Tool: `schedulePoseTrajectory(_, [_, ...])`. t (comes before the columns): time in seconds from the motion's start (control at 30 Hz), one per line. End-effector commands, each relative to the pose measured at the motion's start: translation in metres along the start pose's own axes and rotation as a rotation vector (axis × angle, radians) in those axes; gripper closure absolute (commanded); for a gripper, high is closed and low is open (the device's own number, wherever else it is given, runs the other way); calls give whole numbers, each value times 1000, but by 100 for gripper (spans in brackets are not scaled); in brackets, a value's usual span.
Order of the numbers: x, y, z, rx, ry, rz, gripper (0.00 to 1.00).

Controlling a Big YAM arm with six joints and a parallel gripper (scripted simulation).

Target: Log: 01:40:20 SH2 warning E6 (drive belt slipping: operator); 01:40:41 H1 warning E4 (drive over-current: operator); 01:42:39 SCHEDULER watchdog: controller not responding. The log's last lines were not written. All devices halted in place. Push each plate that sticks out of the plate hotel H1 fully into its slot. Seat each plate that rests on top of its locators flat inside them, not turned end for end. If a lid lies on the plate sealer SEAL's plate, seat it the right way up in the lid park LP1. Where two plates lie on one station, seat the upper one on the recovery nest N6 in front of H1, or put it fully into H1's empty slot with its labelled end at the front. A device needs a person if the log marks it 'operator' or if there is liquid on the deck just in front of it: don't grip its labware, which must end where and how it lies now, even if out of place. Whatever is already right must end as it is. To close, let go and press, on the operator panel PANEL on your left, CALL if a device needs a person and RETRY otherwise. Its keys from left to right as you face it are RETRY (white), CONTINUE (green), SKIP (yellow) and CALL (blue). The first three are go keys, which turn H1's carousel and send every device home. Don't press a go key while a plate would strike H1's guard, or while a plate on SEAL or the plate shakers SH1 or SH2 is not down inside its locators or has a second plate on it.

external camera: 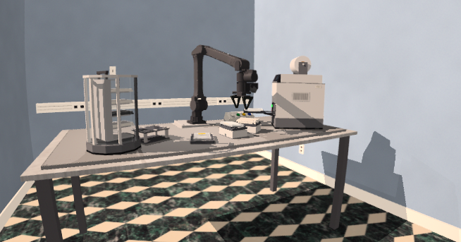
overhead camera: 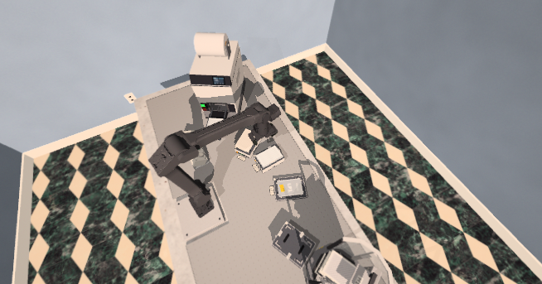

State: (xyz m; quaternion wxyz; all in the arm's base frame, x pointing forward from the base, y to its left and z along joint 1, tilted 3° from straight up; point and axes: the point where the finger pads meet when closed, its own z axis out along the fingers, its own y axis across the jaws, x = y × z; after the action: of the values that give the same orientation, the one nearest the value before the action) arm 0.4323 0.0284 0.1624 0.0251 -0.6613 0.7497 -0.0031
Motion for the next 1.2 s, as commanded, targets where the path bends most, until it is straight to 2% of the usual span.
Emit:
schedulePoseTrajectory(0.0, [-3,-7,-8,27,-5,-2,0])
schedulePoseTrajectory(0.37, [-3,-7,-8,27,-5,-2,0])
schedulePoseTrajectory(0.4, [-5,6,-4,-2,1,-7,0])
schedulePoseTrajectory(0.43, [-5,6,-12,9,-1,-8,0])
schedulePoseTrajectory(0.47, [-9,-10,-32,56,-10,-9,0])
schedulePoseTrajectory(0.5, [-9,-12,-38,62,-11,-9,0])
schedulePoseTrajectory(0.57, [-9,-12,-38,62,-11,-9,0])
schedulePoseTrajectory(0.63, [-8,-13,-37,47,-8,-9,0])
schedulePoseTrajectory(0.8, [-7,-11,-57,63,-11,-9,0])
schedulePoseTrajectory(0.93, [-6,-12,-60,46,-7,-9,0])
schedulePoseTrajectory(1.07, [-5,-11,-78,62,-10,-9,0])
schedulePoseTrajectory(1.13, [-5,-11,-78,62,-10,-9,0])
schedulePoseTrajectory(1.17, [-4,-14,-66,28,-4,-8,0])
